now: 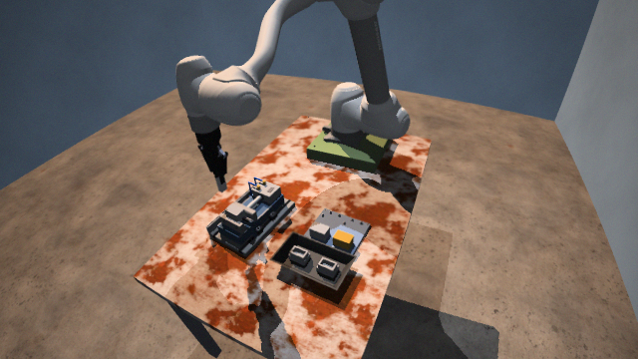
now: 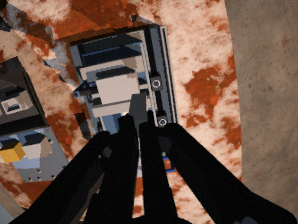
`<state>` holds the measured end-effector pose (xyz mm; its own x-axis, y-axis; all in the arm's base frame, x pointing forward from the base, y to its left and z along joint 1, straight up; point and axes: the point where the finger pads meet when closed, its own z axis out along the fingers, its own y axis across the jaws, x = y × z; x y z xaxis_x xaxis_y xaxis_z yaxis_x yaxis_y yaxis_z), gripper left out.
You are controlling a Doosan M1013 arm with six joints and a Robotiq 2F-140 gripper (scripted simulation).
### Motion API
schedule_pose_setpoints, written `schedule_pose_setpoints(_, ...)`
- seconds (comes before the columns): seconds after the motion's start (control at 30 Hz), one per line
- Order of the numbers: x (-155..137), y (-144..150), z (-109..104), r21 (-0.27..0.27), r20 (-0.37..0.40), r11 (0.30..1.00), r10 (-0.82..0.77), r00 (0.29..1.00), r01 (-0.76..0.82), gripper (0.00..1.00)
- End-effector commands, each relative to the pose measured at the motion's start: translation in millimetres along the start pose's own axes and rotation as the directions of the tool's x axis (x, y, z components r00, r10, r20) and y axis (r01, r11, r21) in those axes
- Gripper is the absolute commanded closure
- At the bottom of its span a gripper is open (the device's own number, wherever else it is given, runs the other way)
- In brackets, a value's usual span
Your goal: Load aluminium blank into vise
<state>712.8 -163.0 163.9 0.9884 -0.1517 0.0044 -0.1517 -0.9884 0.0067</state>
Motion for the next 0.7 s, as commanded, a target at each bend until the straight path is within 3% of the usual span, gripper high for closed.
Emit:
schedule_pose_setpoints(0.0,3.8,8.8,4.0,0.0,0.006,1.0,-0.03,1.0,0.03,1.0)
schedule_pose_setpoints(0.67,4.2,9.2,4.0,0.0,0.006,0.999,-0.044,0.999,0.044,1.0)
